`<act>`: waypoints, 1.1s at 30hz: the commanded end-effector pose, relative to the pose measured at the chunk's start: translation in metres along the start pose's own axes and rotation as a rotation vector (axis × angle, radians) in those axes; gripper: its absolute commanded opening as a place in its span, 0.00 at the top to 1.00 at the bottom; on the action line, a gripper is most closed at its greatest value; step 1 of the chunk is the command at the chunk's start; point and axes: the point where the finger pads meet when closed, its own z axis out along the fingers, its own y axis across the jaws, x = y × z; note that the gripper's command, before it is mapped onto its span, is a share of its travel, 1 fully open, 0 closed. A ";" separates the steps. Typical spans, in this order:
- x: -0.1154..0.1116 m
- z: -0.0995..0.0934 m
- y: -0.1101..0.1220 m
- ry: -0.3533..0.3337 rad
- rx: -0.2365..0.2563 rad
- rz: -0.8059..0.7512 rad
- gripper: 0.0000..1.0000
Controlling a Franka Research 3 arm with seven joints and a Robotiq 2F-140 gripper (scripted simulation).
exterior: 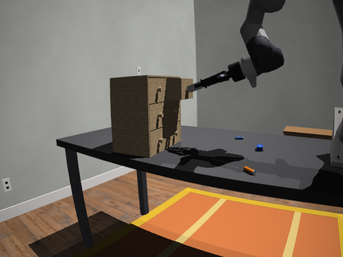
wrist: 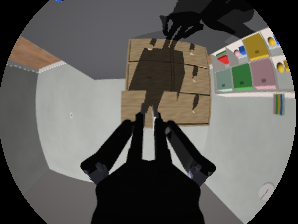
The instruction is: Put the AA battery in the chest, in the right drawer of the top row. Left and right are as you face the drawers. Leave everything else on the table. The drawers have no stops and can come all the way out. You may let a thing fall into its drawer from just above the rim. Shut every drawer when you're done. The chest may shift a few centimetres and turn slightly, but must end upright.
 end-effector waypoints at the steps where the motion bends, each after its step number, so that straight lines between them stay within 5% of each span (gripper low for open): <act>1: 0.000 -0.002 0.000 0.001 -0.003 -0.006 0.83; 22: 0.001 -0.003 0.000 0.001 -0.003 -0.006 0.83; 33: 0.001 -0.003 0.000 0.001 -0.003 -0.006 0.72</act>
